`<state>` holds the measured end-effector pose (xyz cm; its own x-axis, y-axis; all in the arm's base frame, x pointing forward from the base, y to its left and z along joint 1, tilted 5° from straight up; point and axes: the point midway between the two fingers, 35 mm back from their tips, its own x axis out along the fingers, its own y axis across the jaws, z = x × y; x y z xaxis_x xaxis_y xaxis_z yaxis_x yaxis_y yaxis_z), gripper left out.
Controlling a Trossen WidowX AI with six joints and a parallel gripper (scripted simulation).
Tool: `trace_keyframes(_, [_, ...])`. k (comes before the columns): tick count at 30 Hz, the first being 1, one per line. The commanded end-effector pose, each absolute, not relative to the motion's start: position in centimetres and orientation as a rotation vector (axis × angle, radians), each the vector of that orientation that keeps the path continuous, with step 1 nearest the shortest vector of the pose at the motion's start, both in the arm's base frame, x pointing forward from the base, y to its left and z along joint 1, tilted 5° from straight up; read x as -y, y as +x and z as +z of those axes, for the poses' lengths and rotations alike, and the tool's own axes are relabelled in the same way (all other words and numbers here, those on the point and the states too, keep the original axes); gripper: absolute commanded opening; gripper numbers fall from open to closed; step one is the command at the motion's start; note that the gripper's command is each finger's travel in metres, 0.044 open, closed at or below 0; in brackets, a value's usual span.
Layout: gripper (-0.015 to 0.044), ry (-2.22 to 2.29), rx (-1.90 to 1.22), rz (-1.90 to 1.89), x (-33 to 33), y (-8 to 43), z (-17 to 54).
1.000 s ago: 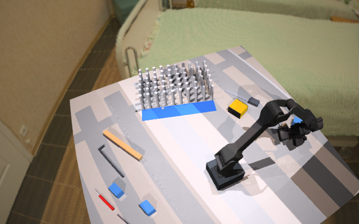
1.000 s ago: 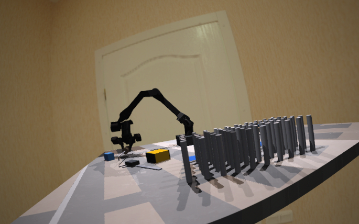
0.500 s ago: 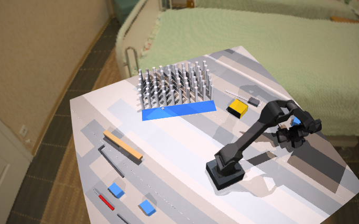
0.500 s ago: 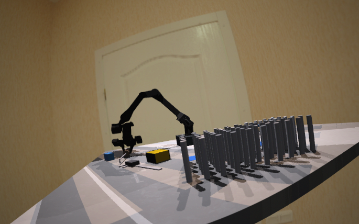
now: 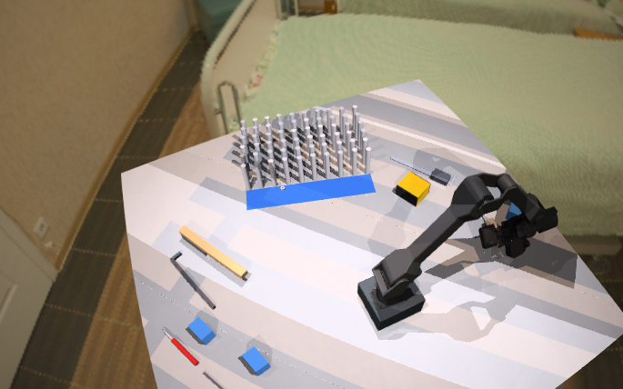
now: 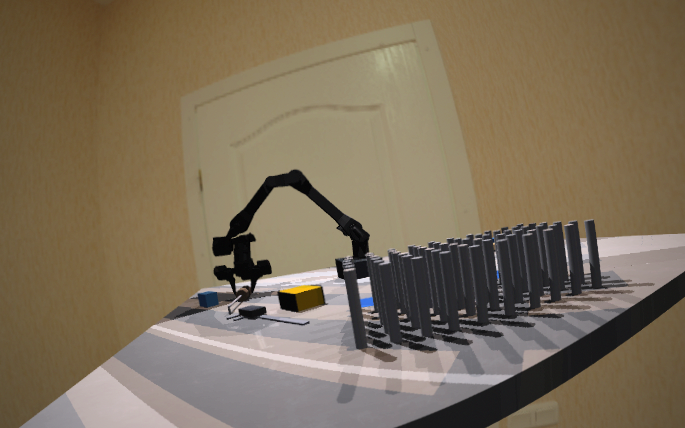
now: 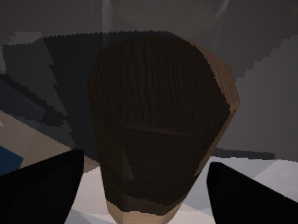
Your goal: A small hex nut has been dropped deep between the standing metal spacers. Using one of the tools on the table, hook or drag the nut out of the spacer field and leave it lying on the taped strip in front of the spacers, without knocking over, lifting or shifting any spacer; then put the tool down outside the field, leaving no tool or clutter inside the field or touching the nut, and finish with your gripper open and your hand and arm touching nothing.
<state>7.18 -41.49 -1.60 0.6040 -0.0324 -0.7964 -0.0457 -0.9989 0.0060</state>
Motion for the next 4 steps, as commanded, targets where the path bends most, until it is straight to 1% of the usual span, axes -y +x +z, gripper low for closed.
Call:
trace_keyframes(1, [0.0368, -2.8, -0.068, 1.39, 41.5, 7.18, -1.55])
trace_keyframes(4, [0.044, -2.8, -0.068, 1.39, 41.5, 7.18, -1.55])
